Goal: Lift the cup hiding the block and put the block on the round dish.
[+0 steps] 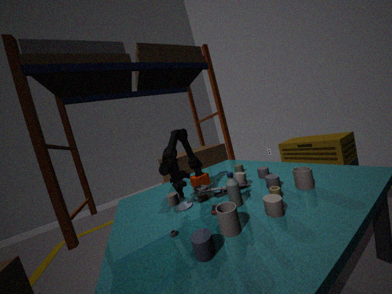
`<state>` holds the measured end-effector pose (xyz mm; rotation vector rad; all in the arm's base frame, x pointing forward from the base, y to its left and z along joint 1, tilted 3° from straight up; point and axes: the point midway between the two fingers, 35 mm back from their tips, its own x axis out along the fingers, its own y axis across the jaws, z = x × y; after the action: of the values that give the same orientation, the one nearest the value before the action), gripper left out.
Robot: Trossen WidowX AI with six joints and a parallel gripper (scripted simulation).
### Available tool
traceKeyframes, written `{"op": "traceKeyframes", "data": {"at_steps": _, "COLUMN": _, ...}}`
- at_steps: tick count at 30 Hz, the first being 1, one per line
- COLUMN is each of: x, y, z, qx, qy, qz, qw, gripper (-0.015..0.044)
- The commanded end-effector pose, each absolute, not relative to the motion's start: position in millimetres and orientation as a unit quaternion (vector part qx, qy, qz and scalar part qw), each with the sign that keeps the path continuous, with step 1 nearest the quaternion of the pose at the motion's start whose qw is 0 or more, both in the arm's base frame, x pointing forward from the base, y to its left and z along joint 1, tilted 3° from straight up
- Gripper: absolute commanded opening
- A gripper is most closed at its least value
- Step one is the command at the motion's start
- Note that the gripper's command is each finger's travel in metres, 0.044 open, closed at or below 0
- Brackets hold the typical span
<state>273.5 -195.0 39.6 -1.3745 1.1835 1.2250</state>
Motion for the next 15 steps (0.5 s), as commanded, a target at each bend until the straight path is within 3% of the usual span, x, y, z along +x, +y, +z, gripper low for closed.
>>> {"op": "traceKeyframes", "data": {"at_steps": 1, "x": 269.0, "y": -193.8, "z": 16.4, "qx": -0.550, "qy": 0.481, "qz": 0.508, "qw": 0.457, "gripper": 0.0000}}
{"op": "traceKeyframes", "data": {"at_steps": 15, "x": 268.8, "y": -194.7, "z": -3.5, "qx": -0.550, "qy": 0.481, "qz": 0.508, "qw": 0.457, "gripper": 0.0000}}
